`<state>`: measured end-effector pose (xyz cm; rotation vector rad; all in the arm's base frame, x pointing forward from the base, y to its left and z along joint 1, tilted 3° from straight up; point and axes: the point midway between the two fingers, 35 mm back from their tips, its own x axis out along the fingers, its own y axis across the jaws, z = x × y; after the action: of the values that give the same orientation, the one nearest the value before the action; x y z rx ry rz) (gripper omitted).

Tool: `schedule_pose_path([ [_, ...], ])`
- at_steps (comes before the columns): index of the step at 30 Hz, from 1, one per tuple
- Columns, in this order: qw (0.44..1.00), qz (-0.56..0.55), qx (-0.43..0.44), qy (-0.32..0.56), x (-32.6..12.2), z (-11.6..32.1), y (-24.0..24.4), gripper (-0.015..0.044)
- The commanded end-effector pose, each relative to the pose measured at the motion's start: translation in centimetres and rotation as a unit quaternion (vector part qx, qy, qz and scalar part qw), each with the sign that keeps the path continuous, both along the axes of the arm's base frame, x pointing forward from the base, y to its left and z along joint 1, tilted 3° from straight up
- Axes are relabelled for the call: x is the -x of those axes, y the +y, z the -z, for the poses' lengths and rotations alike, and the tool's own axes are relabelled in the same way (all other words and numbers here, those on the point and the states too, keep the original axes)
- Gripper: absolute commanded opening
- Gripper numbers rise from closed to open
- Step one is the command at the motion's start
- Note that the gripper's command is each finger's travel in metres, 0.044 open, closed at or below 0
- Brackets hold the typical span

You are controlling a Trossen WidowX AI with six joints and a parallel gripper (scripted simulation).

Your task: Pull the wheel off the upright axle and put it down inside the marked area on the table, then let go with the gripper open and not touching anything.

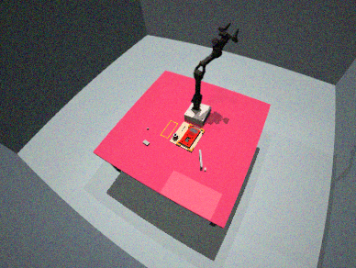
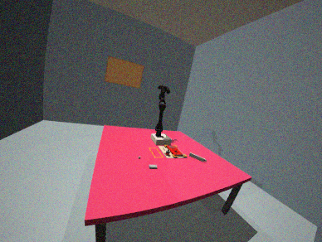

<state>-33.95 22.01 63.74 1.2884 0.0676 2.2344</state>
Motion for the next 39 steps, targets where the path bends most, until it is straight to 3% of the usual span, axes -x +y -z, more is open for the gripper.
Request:
schedule_pose_path([
  [1, 1.000, 0.002, 0.001, 0.000, -0.1, 0.0, 0.2, 0.0374],
  [4, 1.000, 0.027, 0.009, -0.006, -1.5, 0.4, 2.5, 0.0300],
  [20, 0.968, 0.184, 0.149, -0.077, -12.0, 7.3, 18.9, 0.0300],
  [30, 0.924, 0.277, 0.260, -0.054, -23.9, 12.2, 25.9, 0.0300],
  [39, 0.867, 0.353, 0.351, 0.003, -36.4, 16.5, 27.9, 0.0300],
])
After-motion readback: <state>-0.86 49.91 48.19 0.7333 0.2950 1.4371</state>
